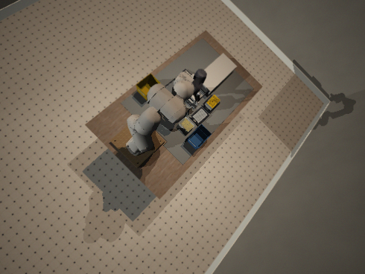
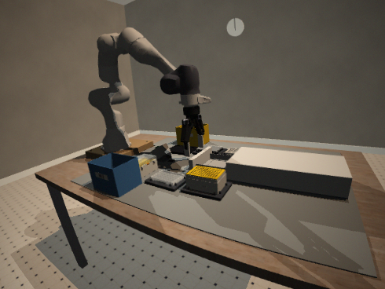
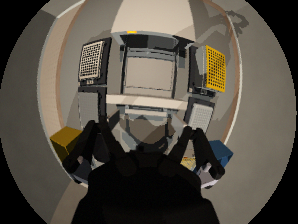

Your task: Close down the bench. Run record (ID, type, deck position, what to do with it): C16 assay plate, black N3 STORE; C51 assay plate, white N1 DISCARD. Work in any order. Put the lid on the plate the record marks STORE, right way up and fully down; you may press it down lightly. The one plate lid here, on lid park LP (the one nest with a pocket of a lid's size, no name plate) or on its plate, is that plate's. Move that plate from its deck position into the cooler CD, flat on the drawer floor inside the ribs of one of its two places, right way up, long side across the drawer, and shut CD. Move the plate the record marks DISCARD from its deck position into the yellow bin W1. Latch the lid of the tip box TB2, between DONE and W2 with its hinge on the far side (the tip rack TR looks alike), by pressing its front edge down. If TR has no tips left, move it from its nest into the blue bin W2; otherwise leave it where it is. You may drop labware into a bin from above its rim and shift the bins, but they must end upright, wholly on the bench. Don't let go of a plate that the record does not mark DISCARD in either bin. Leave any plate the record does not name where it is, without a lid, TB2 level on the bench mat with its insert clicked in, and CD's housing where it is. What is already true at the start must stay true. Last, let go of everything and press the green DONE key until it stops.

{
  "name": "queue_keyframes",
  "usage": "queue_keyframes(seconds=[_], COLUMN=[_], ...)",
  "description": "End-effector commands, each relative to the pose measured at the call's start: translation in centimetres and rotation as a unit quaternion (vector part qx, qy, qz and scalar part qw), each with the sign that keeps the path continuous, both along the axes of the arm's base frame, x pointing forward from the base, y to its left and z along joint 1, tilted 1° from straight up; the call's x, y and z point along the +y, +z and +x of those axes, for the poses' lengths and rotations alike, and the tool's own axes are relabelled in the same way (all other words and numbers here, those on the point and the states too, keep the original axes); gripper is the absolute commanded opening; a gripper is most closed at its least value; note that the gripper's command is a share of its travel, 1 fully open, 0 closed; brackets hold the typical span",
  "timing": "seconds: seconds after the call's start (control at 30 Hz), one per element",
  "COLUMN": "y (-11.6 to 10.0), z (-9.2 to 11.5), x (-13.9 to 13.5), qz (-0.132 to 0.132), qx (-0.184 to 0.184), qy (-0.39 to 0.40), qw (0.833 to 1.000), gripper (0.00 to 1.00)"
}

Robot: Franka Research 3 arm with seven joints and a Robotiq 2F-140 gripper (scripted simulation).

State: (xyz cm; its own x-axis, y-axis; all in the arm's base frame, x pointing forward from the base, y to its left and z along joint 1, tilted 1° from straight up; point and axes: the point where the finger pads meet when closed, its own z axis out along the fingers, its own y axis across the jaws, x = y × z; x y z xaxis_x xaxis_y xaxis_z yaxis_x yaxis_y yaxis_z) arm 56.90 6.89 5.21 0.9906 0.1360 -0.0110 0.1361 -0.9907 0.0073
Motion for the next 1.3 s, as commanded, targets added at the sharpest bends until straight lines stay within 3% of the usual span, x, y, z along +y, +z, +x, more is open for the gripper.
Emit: queue_keyframes(seconds=[0.0, 1.0, 1.27], y=[-0.5, -4.0, -4.1], z=[0.1, 0.1, 0.1], x=[0.1, 0.0, 0.0], qz=[0.0, 0.0, 0.0], qx=[-0.003, -0.003, -0.003], qy=[-0.003, -0.003, -0.003], qw=[1.0, 1.0, 1.0], gripper=[0.87, 0.87, 0.87])
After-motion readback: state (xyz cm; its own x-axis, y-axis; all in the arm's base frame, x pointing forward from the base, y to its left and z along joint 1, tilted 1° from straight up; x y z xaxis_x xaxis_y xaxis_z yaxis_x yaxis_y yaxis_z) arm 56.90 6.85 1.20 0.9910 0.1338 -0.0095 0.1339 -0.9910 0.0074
